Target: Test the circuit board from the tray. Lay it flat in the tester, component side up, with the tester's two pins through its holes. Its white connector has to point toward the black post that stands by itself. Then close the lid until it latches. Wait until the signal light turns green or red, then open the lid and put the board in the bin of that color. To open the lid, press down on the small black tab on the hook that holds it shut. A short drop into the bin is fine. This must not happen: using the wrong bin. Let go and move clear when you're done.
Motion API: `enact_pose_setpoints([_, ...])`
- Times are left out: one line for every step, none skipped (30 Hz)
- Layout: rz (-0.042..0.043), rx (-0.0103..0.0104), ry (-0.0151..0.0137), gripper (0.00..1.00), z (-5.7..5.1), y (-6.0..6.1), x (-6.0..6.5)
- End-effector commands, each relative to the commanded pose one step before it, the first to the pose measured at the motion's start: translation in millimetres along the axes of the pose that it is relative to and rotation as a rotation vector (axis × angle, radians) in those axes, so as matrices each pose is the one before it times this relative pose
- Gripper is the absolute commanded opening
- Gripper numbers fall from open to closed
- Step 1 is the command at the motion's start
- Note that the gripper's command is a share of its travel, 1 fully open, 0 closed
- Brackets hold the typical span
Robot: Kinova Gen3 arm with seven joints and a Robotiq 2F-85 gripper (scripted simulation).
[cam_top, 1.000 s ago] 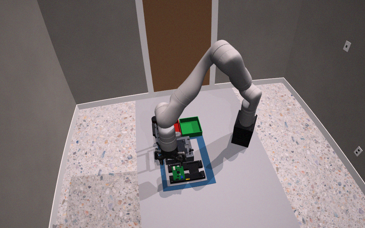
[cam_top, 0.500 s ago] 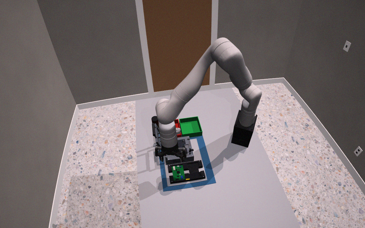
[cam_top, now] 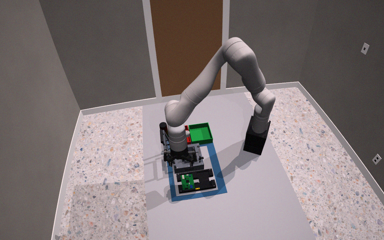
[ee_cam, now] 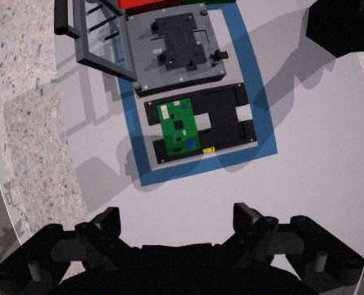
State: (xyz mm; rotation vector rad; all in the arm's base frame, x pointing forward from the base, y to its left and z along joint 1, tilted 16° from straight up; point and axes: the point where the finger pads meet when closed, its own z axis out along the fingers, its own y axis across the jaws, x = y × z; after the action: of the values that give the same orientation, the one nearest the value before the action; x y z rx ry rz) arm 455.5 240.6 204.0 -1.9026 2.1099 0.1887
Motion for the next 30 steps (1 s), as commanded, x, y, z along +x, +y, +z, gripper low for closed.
enact_pose_setpoints([0.00316,0.00423,-0.00162,1.00,-2.75,-1.21,2.16])
enact_pose_setpoints([0.00000,0.00000,0.00000,1.00,0.00,0.00,0.00])
enact_pose_setpoints([-0.01501,0.00063,0.00360,1.00,-1.87,0.62,5.80])
enact_pose_setpoints([0.00000,0.00000,0.00000,1.00,0.00,0.00,0.00])
enact_pose_setpoints([0.00000,0.00000,0.00000,1.00,0.00,0.00,0.00])
enact_pose_setpoints([0.00000,0.00000,0.00000,1.00,0.00,0.00,0.00])
enact_pose_setpoints([0.00000,0.00000,0.00000,1.00,0.00,0.00,0.00])
enact_pose_setpoints([-0.01441,0.00052,0.00347,1.00,-1.76,0.75,5.53])
enact_pose_setpoints([0.00000,0.00000,0.00000,1.00,0.00,0.00,0.00])
enact_pose_setpoints([0.00000,0.00000,0.00000,1.00,0.00,0.00,0.00])
enact_pose_setpoints([0.00000,0.00000,0.00000,1.00,0.00,0.00,0.00])
enact_pose_setpoints([0.00000,0.00000,0.00000,1.00,0.00,0.00,0.00])
enact_pose_setpoints([-0.01380,0.00042,0.00334,1.00,-1.65,0.87,5.26])
enact_pose_setpoints([0.00000,0.00000,0.00000,1.00,0.00,0.00,0.00])
enact_pose_setpoints([0.00000,0.00000,0.00000,1.00,0.00,0.00,0.00])
enact_pose_setpoints([0.00000,0.00000,0.00000,1.00,0.00,0.00,0.00])
enact_pose_setpoints([0.00000,0.00000,0.00000,1.00,0.00,0.00,0.00])
enact_pose_setpoints([-0.01318,0.00032,0.00320,1.00,-1.55,0.96,4.98])
enact_pose_setpoints([0.00000,0.00000,0.00000,1.00,0.00,0.00,0.00])
enact_pose_setpoints([0.00000,0.00000,0.00000,1.00,0.00,0.00,0.00])
enact_pose_setpoints([0.00000,0.00000,0.00000,1.00,0.00,0.00,0.00])
enact_pose_setpoints([0.00000,0.00000,0.00000,1.00,0.00,0.00,0.00])
enact_pose_setpoints([0.00000,0.00000,0.00000,1.00,0.00,0.00,0.00])
enact_pose_setpoints([0.00000,0.00000,0.00000,1.00,0.00,0.00,0.00])
enact_pose_setpoints([-0.01255,0.00024,0.00306,1.00,-1.45,1.03,4.71])
enact_pose_setpoints([0.00000,0.00000,0.00000,1.00,0.00,0.00,0.00])
enact_pose_setpoints([0.00000,0.00000,0.00000,1.00,0.00,0.00,0.00])
enact_pose_setpoints([0.00000,0.00000,0.00000,1.00,0.00,0.00,0.00])
enact_pose_setpoints([0.00000,0.00000,0.00000,1.00,0.00,0.00,0.00])
enact_pose_setpoints([-0.01192,0.00017,0.00291,1.00,-1.36,1.09,4.44])
